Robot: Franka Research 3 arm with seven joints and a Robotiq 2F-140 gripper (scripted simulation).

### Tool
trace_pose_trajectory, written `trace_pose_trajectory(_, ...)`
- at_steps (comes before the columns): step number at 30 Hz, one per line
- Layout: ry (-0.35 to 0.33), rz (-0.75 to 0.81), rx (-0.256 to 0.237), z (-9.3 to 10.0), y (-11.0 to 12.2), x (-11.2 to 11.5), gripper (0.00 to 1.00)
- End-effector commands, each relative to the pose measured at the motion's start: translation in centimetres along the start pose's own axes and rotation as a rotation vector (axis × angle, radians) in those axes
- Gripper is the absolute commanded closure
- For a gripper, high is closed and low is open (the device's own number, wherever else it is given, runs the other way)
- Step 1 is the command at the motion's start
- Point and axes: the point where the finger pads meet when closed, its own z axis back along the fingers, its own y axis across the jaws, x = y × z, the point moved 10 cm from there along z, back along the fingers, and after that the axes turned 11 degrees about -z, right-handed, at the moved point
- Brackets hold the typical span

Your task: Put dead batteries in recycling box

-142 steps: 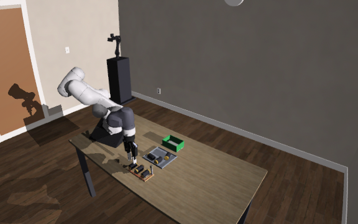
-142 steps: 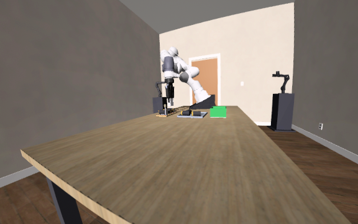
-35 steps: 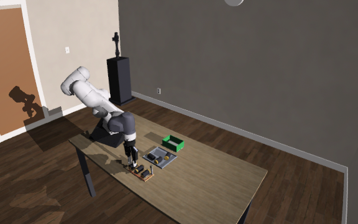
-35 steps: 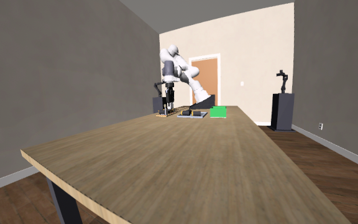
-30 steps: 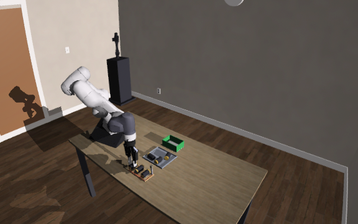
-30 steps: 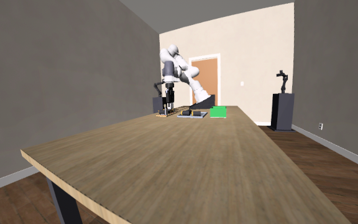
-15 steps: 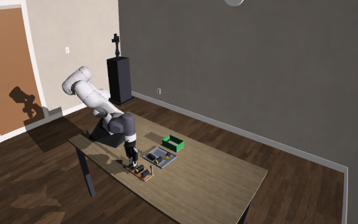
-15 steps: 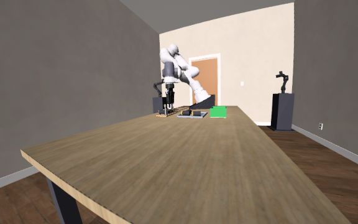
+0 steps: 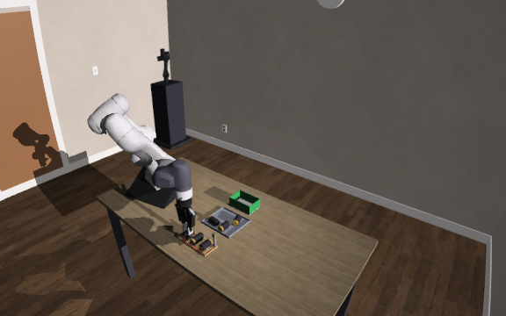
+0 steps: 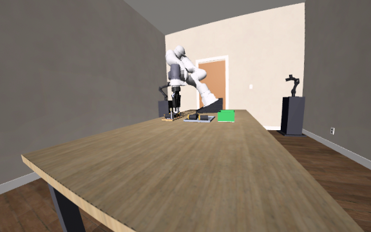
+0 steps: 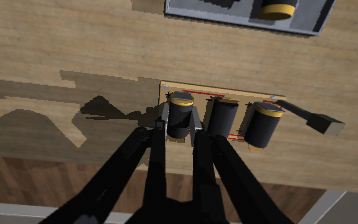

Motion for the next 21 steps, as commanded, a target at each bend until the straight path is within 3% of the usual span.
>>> trace_pose_trajectory(1, 0.003, -0.004, 0.005, 0.0, 0.2, 0.0, 0.84)
trace_pose_trajectory(17, 0.003, -0.004, 0.005, 0.2, 0.2, 0.0, 0.84)
trace_pose_trajectory(21, 0.003, -0.004, 0.005, 1.4, 0.1, 0.0, 0.84)
